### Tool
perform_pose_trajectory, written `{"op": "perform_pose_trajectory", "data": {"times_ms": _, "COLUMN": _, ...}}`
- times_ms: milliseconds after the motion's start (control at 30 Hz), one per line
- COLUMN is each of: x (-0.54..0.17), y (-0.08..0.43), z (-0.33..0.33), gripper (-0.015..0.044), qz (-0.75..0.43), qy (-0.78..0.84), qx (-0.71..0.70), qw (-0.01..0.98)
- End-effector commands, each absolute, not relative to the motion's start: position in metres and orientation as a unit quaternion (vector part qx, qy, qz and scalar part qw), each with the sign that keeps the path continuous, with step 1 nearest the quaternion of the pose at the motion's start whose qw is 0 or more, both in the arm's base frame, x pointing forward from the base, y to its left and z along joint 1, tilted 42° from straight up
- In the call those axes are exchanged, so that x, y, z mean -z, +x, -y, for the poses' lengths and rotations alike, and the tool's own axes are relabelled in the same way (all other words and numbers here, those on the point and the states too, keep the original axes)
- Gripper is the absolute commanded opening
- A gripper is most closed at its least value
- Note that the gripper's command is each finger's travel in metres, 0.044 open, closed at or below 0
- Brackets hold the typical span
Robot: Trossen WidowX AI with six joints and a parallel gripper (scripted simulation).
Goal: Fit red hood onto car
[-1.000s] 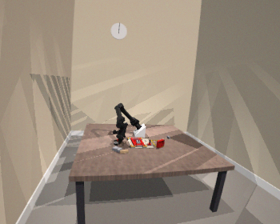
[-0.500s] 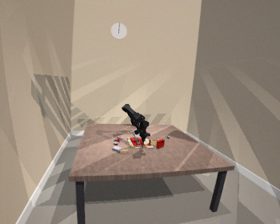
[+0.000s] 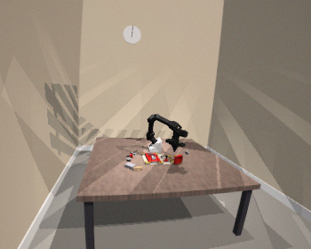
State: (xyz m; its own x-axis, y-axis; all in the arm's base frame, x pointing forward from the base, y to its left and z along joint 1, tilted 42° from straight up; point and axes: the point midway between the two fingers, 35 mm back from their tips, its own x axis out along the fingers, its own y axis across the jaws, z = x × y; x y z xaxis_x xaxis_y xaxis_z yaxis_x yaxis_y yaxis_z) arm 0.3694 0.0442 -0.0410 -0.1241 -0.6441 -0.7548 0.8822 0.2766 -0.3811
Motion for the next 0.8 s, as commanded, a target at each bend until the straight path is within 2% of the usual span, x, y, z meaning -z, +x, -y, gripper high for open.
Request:
{"op": "perform_pose_trajectory", "data": {"times_ms": 0, "x": 0.044, "y": 0.370, "z": -0.038, "gripper": 0.0000, "qz": -0.464, "qy": 0.132, "qx": 0.593, "qw": 0.644}}
{"op": "perform_pose_trajectory", "data": {"times_ms": 267, "x": 0.071, "y": 0.365, "z": -0.014, "gripper": 0.0000, "qz": -0.463, "qy": 0.132, "qx": 0.594, "qw": 0.645}}
{"op": "perform_pose_trajectory", "data": {"times_ms": 767, "x": 0.073, "y": 0.368, "z": -0.015, "gripper": 0.0000, "qz": -0.463, "qy": 0.132, "qx": 0.594, "qw": 0.645}}
